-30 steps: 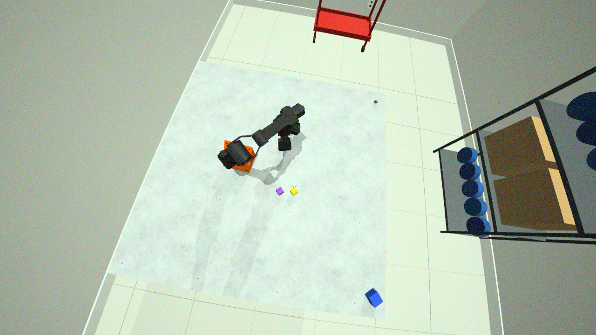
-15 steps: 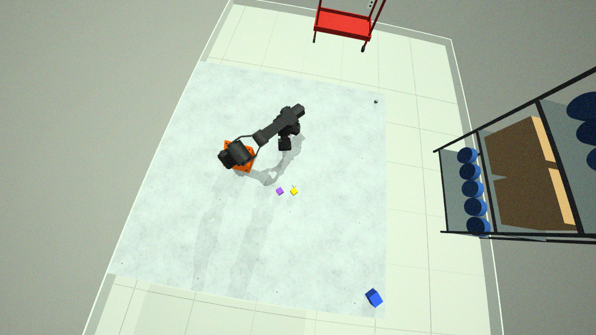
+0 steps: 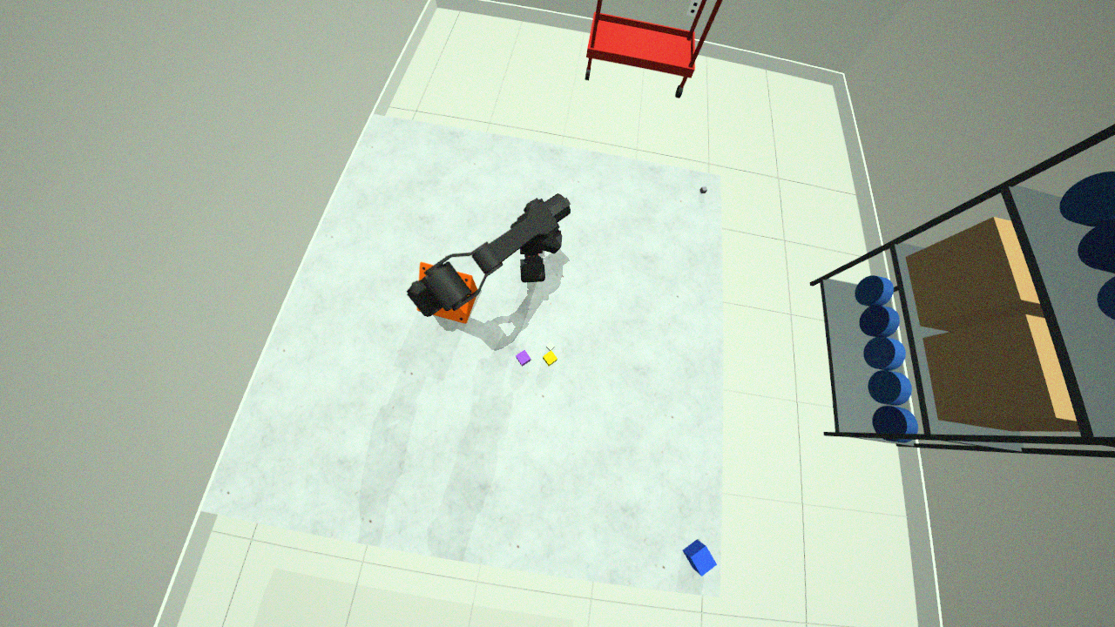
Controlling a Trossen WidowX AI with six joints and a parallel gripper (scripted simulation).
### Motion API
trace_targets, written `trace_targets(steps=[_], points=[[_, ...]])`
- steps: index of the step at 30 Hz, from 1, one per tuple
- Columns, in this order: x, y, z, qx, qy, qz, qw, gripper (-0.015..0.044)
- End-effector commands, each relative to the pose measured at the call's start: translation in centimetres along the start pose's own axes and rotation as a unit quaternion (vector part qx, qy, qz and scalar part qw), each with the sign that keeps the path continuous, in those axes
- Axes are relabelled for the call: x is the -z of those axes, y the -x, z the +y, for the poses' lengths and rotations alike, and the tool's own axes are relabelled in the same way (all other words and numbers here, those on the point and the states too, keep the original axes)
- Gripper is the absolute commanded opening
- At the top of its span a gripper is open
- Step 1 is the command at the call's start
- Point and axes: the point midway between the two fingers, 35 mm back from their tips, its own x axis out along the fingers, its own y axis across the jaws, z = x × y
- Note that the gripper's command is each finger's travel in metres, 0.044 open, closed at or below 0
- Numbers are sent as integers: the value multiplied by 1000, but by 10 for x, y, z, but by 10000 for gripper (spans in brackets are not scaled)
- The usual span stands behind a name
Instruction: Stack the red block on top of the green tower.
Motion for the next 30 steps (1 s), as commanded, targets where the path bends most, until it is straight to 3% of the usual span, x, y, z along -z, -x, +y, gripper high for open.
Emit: trace_targets(steps=[1, 9, 30], points=[[0, 0, 0, 0, 0, 0, 1000, 236], [0, 0, 0, 0, 0, 0, 1000, 440], [0, 0, 0, 0, 0, 0, 1000, 440]])
